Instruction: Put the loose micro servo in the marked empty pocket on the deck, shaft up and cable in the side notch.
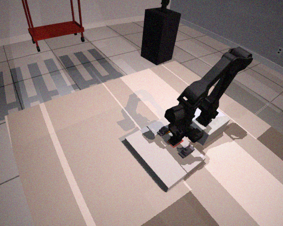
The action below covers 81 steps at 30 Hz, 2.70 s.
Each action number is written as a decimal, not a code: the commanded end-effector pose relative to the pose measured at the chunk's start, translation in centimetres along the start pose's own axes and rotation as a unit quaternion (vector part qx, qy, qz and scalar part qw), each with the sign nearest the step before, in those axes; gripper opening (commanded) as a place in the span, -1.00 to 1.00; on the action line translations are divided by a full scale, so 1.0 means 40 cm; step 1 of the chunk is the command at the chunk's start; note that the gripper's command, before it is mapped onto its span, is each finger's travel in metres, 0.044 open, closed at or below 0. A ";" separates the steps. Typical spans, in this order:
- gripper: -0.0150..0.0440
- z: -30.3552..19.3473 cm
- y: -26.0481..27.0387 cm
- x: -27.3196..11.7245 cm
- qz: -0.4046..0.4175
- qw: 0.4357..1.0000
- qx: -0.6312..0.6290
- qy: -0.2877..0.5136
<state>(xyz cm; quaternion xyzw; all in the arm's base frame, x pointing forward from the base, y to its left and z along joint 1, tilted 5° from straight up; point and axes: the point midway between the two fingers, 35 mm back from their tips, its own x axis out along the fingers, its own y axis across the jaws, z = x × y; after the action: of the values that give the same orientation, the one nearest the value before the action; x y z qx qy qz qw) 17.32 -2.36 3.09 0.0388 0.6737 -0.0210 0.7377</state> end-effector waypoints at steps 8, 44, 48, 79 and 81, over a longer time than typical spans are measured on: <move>-0.49 0.001 0.000 0.024 0.000 1.000 0.001 -0.001; 0.14 -0.010 -0.001 -0.042 0.000 1.000 0.001 -0.001; 0.41 0.011 -0.001 -0.049 0.000 1.000 0.003 0.001; 1.00 0.244 -0.001 -0.322 0.000 1.000 0.000 -0.006; 1.00 0.244 -0.001 -0.322 0.000 1.000 0.000 -0.006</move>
<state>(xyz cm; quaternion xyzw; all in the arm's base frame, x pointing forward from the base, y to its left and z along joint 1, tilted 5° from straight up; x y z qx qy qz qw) 25.89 -3.49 16.41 0.0398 0.6705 -0.0223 0.7405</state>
